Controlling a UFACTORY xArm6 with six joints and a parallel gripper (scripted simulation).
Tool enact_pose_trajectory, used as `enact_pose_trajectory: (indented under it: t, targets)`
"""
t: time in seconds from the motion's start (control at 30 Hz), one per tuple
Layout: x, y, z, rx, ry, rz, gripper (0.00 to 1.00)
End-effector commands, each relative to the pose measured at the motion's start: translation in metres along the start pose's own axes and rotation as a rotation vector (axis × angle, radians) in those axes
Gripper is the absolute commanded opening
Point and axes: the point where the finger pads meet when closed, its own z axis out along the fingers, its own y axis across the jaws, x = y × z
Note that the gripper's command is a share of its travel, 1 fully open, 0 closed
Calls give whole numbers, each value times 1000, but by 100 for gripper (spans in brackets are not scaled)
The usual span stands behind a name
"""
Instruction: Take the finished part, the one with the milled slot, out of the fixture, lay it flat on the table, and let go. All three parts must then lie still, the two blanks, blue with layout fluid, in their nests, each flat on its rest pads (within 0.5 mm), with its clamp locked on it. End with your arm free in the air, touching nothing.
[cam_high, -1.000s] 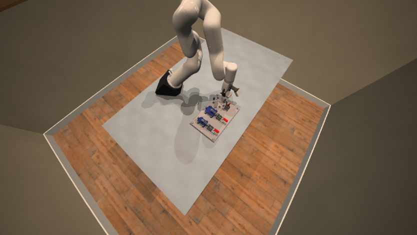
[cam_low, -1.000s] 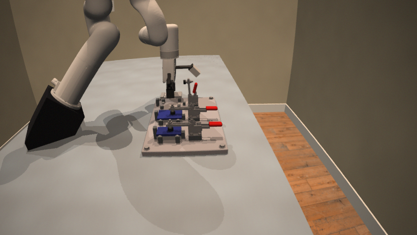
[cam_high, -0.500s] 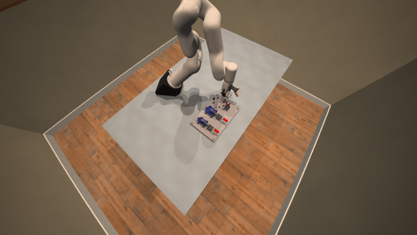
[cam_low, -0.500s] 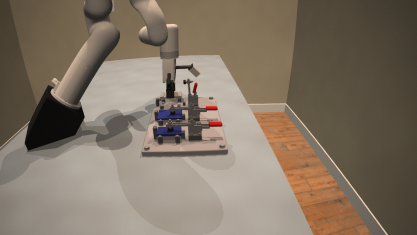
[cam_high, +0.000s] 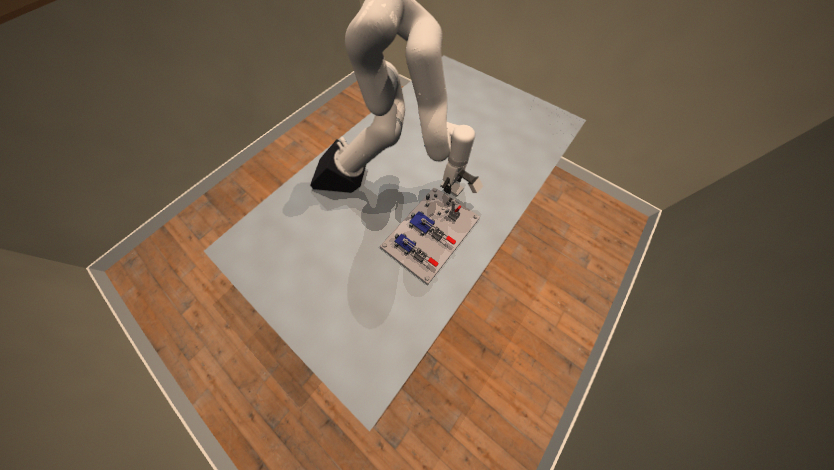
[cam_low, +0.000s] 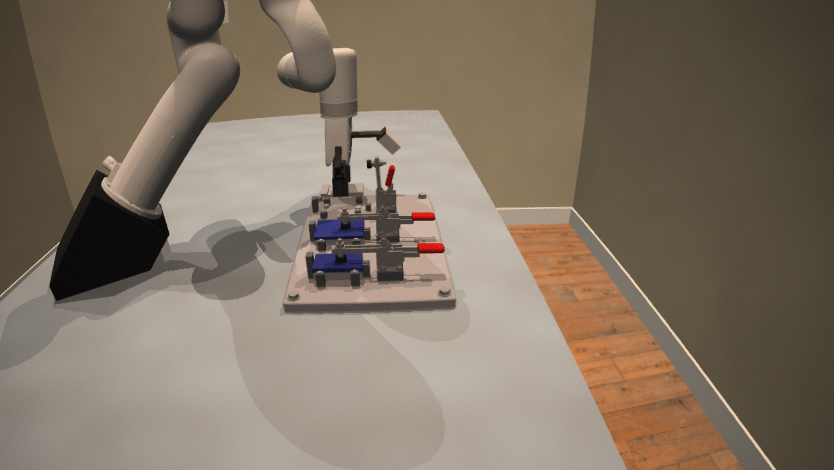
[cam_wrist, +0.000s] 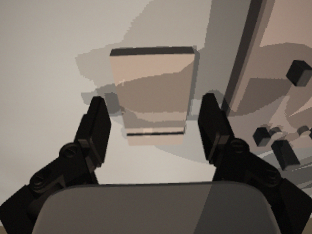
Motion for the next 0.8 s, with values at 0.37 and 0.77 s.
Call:
enact_pose_trajectory:
  t: [0.37, 0.77]
  targets:
    - [1, -1, -9, 2, 2, 0, 81]
    - [1, -1, -42, 2, 2, 0, 81]
